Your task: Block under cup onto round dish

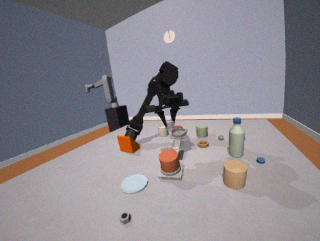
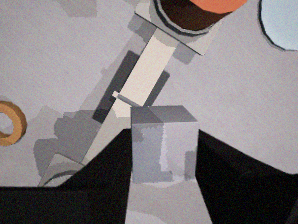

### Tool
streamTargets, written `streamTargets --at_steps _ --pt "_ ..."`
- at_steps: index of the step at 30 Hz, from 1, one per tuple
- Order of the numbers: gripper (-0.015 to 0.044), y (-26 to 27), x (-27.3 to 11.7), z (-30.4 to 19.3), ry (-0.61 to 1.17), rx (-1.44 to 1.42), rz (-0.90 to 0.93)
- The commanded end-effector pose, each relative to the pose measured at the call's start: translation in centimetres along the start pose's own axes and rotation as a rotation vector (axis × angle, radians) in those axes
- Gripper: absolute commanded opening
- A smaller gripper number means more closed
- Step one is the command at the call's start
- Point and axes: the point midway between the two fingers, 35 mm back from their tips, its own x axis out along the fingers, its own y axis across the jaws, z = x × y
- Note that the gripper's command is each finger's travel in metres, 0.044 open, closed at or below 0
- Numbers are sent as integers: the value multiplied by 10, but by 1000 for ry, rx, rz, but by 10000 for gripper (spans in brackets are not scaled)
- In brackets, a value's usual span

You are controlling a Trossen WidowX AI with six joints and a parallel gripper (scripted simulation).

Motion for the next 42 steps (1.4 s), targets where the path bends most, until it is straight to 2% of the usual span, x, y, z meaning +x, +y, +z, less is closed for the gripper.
streamTargets --at_steps 1,22,42 --pt "0 -12 3 13 0 -8 -7" --pt "0 -87 36 62 51 -11 -23" --pt "0 -166 79 88 111 -22 -19"
